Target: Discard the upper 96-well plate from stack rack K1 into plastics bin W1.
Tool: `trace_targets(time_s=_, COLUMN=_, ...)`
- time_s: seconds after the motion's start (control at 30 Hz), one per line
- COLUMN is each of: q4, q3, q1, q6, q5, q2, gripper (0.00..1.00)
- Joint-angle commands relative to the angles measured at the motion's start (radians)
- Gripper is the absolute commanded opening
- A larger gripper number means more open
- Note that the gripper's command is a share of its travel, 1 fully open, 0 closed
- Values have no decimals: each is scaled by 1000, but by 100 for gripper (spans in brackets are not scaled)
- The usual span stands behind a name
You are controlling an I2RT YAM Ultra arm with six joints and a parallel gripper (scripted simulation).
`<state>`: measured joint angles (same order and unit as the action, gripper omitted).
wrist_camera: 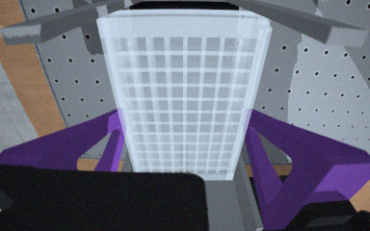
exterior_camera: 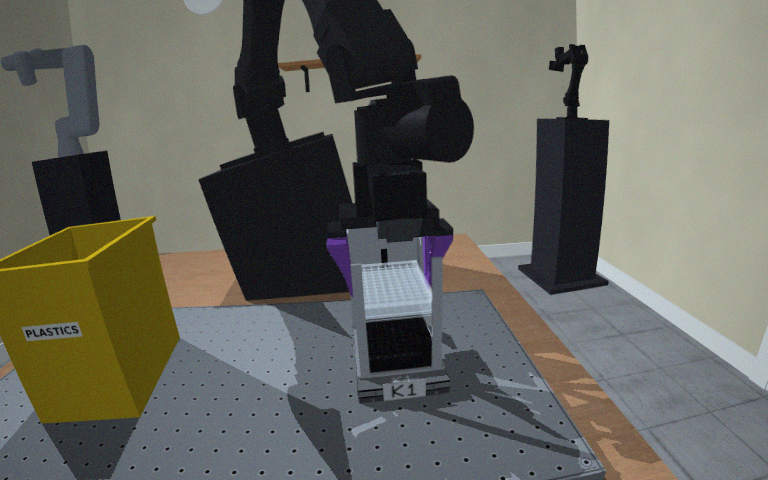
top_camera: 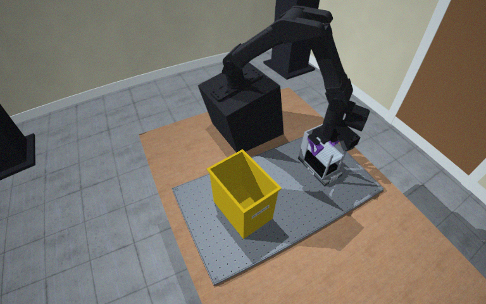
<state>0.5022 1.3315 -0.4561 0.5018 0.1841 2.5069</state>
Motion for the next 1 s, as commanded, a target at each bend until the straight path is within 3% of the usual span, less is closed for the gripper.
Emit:
trace_targets(time_s=0.0, q4=20, q3=2, q1=-6, q6=4, q5=3, q2=-41, gripper=0)
trace_targets(time_s=0.97, q4=143, q3=17, q1=-26, q6=25, q5=1, q2=-145, gripper=0)
